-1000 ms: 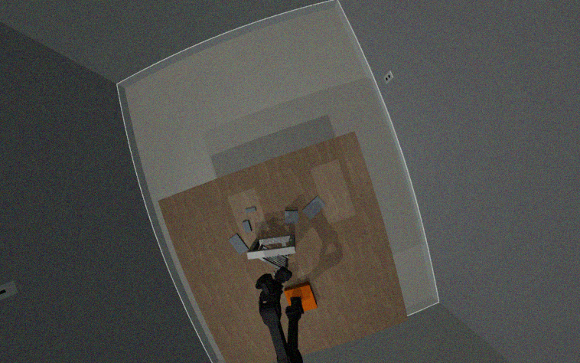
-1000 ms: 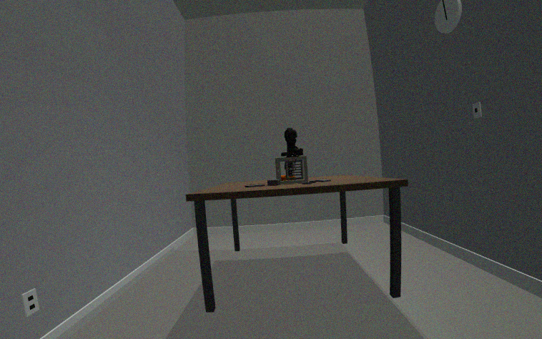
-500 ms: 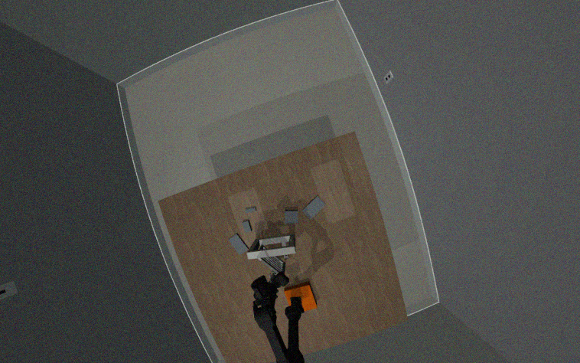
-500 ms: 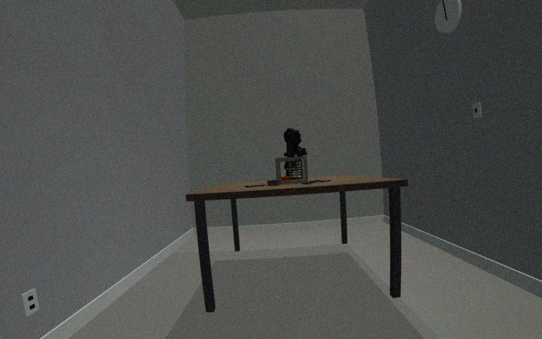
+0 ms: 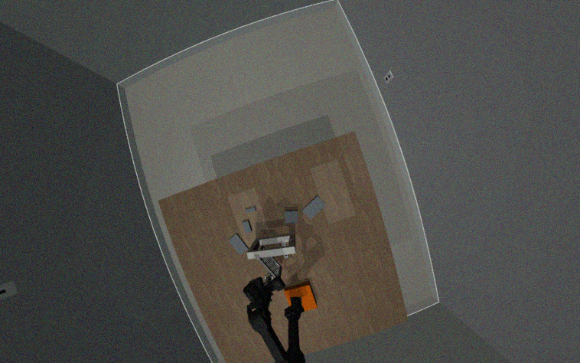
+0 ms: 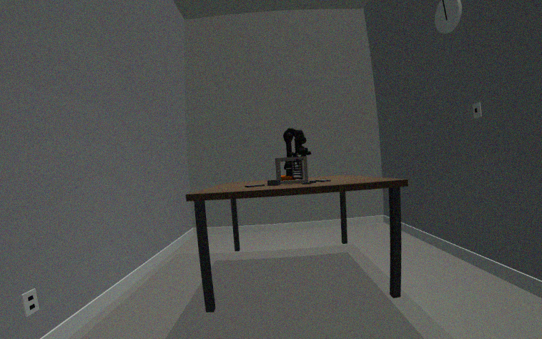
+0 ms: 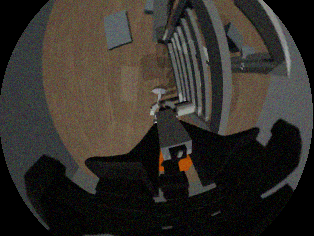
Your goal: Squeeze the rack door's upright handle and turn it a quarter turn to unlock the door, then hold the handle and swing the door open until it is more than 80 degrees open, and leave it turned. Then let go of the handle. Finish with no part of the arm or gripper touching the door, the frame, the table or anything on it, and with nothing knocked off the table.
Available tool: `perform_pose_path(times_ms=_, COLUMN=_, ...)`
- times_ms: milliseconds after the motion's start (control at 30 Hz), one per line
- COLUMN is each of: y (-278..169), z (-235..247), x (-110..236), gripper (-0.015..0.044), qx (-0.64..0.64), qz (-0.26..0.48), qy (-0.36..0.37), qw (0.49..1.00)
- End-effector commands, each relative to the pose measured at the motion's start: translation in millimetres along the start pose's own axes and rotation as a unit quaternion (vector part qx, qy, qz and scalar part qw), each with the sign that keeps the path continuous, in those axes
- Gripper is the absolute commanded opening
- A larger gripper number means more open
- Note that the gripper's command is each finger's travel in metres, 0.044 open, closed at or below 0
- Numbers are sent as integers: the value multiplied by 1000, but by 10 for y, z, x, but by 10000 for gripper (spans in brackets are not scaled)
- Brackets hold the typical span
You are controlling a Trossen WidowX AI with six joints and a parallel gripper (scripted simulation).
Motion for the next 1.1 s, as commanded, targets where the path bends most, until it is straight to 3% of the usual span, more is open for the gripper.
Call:
perform_pose_path(times_ms=0, y=20, z=60, x=0, gripper=20, qx=-37, qz=-2, qy=-3, qw=999)
perform_pose_path(times_ms=1067, y=276, z=685, x=5, gripper=20, qx=-253, qz=-3, qy=1, qw=968)
Point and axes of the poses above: the point midway between the two fingers, 35 mm back from their tips, its own x axis back along the fingers, its own z axis across the jaws, y = z × x, the point moved 5 cm from there along x, back along the fingers, and after that the axes turned 1 degree about -x, right-handed, at the moved point
